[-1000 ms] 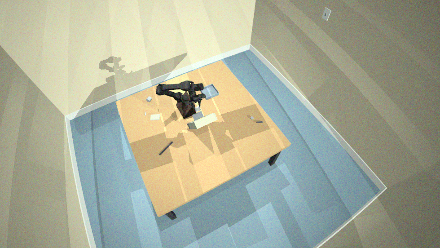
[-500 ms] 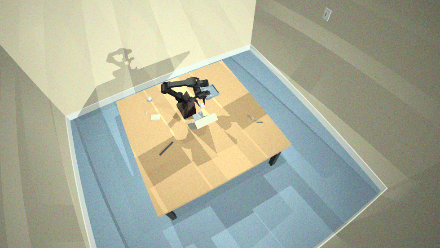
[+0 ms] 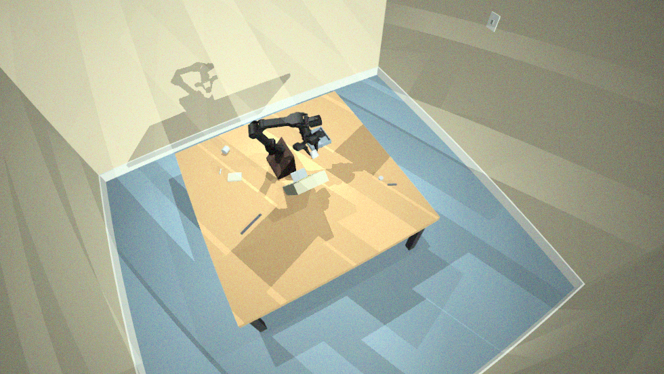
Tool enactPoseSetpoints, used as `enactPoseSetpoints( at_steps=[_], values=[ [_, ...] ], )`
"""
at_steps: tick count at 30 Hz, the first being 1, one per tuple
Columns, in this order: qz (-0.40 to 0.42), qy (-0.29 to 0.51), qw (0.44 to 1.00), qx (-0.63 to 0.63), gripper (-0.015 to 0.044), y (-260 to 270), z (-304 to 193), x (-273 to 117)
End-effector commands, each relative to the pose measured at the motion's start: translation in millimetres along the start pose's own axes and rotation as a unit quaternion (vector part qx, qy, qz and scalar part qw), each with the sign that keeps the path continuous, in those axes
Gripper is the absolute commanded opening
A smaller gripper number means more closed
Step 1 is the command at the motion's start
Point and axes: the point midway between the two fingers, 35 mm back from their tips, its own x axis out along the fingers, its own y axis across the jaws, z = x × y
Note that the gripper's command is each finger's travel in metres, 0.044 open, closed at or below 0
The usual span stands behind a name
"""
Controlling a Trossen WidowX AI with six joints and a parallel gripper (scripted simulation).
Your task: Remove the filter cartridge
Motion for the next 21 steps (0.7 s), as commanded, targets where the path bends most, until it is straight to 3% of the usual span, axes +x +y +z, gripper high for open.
enactPoseSetpoints(
  at_steps=[1, 16, 21],
  values=[
    [0.041, 0.009, 0.996, -0.081, 0.0000, 32.7, -19.6, -3.3],
    [0.215, -0.006, 0.901, -0.378, 0.0000, 140.7, -97.4, -27.5],
    [0.231, -0.011, 0.884, -0.406, 0.0000, 149.8, -106.3, -30.5]
  ],
)
